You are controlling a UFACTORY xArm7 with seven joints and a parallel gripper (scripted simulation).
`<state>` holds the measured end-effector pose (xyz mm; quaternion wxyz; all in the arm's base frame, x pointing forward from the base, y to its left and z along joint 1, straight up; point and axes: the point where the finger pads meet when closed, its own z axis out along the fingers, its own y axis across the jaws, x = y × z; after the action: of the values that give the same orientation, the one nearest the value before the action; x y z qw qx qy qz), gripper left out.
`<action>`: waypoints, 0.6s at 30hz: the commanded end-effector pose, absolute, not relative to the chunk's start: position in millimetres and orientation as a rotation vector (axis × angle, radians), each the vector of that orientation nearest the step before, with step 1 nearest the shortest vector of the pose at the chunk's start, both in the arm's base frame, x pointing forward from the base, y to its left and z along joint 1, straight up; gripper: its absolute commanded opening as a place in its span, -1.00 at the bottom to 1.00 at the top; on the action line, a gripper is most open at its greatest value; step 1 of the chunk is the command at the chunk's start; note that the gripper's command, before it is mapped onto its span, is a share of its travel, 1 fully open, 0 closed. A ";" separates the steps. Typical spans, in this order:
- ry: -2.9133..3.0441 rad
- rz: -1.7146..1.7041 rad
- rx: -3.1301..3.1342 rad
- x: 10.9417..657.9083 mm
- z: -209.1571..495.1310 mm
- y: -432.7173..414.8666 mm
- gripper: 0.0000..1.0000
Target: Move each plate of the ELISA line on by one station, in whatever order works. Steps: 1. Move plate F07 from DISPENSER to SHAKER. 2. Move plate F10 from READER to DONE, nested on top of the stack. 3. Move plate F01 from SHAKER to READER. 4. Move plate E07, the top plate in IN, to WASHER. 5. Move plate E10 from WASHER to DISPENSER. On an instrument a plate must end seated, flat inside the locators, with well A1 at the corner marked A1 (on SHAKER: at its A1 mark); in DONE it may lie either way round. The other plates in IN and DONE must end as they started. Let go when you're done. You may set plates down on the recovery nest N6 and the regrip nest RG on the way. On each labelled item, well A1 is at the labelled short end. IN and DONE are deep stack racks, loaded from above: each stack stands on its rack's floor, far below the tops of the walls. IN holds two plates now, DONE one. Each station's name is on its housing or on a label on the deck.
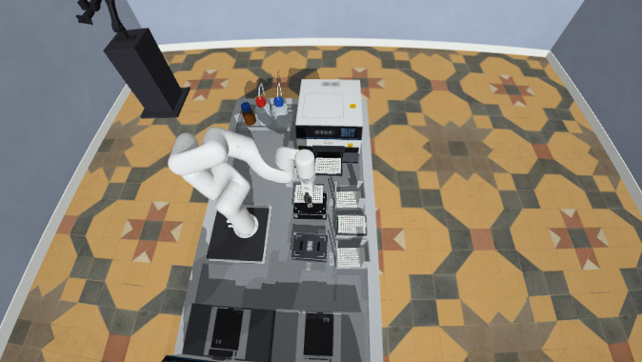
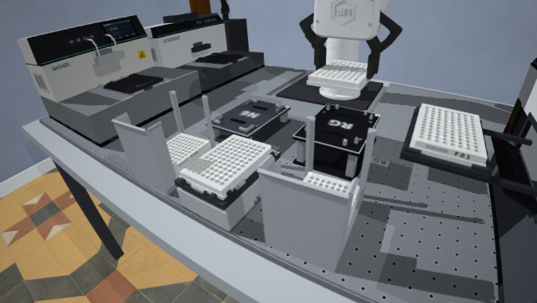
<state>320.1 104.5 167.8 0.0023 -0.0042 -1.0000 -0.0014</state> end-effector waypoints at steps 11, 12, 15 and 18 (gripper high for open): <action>-3.140 -0.006 -0.013 321.2 152.0 104.9 -1.00; -3.140 -0.006 -0.013 321.2 150.7 104.9 -1.00; -3.140 -0.006 -0.013 321.2 146.7 104.9 -1.00; -3.140 -0.006 -0.013 321.2 142.7 104.9 -1.00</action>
<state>319.9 104.6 146.5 0.0023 -0.0042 -1.0000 -0.0014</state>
